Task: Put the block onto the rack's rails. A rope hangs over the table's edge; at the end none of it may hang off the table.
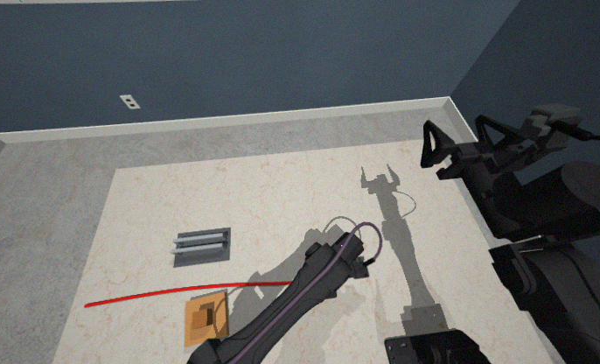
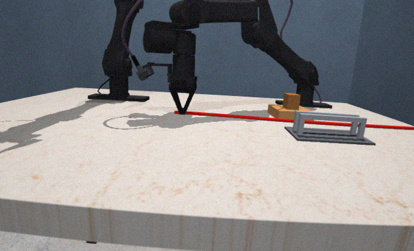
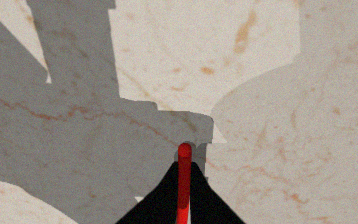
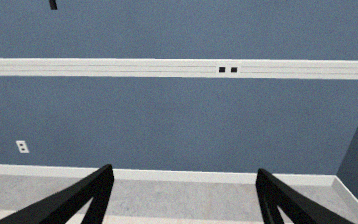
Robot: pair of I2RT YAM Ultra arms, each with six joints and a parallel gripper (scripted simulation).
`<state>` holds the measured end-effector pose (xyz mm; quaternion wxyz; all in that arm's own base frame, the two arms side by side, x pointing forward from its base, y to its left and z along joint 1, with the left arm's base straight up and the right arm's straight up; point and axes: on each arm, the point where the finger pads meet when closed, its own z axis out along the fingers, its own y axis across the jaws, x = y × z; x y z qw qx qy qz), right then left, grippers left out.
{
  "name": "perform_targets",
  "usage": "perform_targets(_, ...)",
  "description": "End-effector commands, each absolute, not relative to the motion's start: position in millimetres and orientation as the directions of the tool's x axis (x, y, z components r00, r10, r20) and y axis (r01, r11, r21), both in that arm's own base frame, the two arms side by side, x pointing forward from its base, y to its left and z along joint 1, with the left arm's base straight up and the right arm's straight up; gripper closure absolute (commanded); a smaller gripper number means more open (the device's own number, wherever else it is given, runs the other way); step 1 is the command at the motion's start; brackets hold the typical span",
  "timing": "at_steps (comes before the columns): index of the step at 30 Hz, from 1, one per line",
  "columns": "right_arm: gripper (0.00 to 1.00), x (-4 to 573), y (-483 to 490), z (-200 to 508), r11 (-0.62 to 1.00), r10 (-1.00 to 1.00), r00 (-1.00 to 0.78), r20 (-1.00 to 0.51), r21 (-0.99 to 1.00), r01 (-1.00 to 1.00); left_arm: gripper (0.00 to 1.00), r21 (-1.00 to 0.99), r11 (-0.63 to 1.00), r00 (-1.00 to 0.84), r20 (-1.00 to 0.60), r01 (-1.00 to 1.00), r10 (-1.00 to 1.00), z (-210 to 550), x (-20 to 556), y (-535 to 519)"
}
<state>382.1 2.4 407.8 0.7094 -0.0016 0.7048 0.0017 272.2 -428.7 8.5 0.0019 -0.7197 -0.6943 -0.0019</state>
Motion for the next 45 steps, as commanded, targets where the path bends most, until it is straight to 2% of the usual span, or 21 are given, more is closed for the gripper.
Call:
perform_targets(1, 0.00, 371, -6, 446, 1.000, -0.010, 0.090, -0.996, -0.008, 0.022, 0.91, 0.008, -0.031, 0.031, -0.013, 0.999, 0.999, 26, 269, -435)
perform_targets(45, 0.00, 371, -6, 446, 1.000, -0.010, 0.090, -0.996, -0.008, 0.022, 0.91, -0.027, -0.040, 0.041, 0.021, 0.999, 0.999, 9, 258, -437)
